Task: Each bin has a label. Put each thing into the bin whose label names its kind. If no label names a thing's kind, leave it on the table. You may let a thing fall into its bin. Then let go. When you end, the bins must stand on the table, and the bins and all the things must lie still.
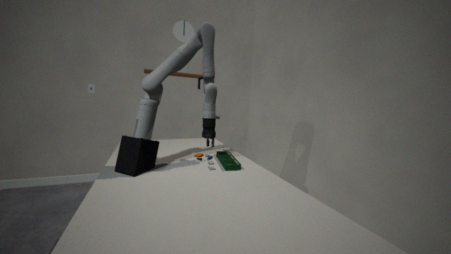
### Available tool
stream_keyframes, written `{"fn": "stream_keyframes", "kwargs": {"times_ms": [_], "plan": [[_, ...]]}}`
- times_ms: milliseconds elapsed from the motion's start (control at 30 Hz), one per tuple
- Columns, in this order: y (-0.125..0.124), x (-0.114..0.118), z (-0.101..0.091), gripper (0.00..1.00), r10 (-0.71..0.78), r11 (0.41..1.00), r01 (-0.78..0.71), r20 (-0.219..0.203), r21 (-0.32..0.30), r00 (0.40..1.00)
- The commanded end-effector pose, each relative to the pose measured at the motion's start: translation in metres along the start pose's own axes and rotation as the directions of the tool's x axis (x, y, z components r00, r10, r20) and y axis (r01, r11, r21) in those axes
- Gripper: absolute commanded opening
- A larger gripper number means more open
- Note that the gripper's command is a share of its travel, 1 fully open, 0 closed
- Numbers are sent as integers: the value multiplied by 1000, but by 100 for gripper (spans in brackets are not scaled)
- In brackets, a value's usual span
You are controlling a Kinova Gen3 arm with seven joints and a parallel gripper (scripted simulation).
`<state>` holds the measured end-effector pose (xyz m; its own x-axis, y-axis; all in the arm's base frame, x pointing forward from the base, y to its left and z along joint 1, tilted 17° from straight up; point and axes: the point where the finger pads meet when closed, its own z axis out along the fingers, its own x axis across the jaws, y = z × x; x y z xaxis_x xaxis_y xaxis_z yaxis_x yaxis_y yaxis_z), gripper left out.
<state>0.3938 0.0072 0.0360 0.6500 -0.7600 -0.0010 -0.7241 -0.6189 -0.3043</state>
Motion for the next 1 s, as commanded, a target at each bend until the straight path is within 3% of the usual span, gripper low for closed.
{"fn": "stream_keyframes", "kwargs": {"times_ms": [0, 967], "plan": [[3, -2, 4, 60, 5, 1000, -5, 9, -4, 1000], [-1, 1, 4, 60, 5, 1000, -5, 9, -4, 1000]]}}
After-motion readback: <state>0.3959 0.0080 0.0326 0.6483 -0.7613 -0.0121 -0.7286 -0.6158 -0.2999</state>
